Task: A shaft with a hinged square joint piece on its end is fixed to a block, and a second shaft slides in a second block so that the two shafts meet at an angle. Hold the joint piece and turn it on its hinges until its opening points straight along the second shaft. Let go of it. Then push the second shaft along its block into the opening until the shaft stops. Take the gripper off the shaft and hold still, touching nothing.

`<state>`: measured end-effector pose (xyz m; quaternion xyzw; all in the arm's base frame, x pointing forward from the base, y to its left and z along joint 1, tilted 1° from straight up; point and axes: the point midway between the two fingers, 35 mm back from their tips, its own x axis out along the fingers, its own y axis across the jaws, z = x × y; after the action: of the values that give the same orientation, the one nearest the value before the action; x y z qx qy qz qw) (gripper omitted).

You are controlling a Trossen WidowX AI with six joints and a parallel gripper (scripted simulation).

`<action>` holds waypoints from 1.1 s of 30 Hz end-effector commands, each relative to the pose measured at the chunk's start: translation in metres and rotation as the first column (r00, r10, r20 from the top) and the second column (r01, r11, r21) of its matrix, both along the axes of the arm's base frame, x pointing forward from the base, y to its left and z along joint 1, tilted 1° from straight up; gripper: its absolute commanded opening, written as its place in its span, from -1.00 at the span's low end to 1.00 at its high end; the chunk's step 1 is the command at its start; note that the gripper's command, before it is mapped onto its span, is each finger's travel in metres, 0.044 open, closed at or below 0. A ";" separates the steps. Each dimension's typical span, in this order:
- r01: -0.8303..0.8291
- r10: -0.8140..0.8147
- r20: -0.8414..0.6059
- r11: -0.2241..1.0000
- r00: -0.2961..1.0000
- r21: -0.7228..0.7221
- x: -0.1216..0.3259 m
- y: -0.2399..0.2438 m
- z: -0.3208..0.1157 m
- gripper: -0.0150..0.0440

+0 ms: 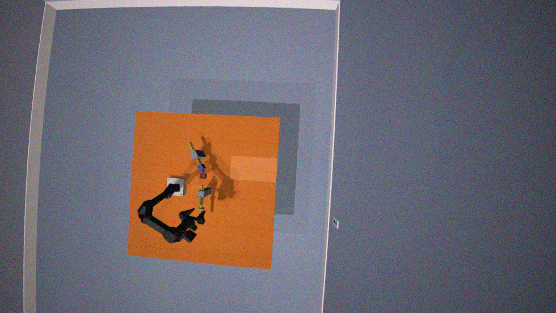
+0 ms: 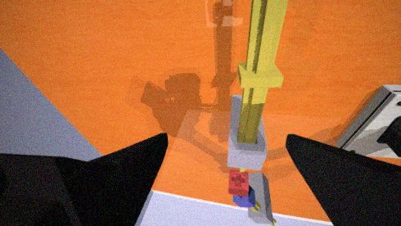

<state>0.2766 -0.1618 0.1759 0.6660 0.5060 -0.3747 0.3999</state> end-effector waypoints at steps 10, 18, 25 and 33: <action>0.031 -0.033 -0.018 0.995 0.999 -0.100 -0.037 -0.084 -0.016 1.00; -0.015 -0.019 -0.100 0.943 0.995 -0.334 -0.033 -0.079 -0.059 1.00; -0.023 -0.025 -0.114 0.915 0.993 -0.403 -0.032 -0.077 -0.071 1.00; -0.023 -0.025 -0.114 0.915 0.993 -0.403 -0.031 -0.077 -0.079 1.00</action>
<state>0.2454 -0.2395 0.1002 0.5472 0.4413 -0.5078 0.4980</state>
